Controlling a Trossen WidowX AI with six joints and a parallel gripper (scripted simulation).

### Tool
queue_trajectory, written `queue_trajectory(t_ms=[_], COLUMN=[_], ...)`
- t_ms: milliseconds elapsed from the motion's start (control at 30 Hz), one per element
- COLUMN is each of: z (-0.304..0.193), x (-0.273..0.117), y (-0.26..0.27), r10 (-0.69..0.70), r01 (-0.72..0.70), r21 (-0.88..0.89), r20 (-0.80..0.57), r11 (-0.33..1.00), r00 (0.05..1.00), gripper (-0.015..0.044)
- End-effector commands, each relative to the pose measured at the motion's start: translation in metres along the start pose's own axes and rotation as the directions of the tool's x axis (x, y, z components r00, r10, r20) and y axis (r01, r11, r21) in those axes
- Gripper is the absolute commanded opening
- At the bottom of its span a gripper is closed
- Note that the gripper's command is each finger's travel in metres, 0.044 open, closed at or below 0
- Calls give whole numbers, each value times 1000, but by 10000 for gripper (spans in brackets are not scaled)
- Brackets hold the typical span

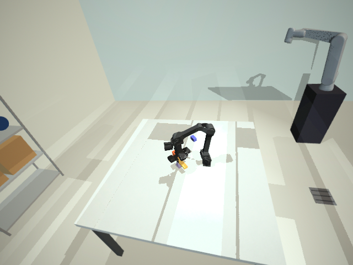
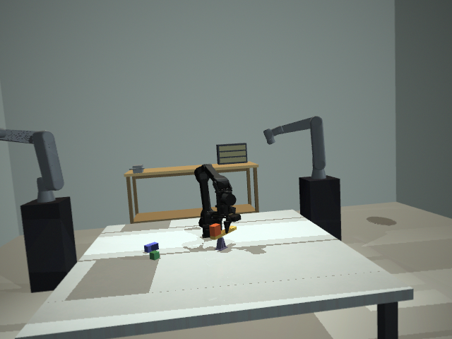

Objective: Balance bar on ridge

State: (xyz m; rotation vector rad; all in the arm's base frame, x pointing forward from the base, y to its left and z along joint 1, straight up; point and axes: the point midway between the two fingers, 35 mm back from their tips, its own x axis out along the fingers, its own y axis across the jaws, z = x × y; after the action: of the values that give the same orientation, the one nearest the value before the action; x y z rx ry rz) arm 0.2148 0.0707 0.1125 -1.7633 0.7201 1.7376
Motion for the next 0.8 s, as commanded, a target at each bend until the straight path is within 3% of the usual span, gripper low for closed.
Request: queue_trajectory(t_ms=[0, 767], z=[0, -1], x=[0, 2], y=[0, 0], r10=[-1, -1], r01=[1, 1], r21=[0, 0], r20=[-2, -2], r11=[1000, 1000], r00=[1000, 1000], gripper=[0, 0])
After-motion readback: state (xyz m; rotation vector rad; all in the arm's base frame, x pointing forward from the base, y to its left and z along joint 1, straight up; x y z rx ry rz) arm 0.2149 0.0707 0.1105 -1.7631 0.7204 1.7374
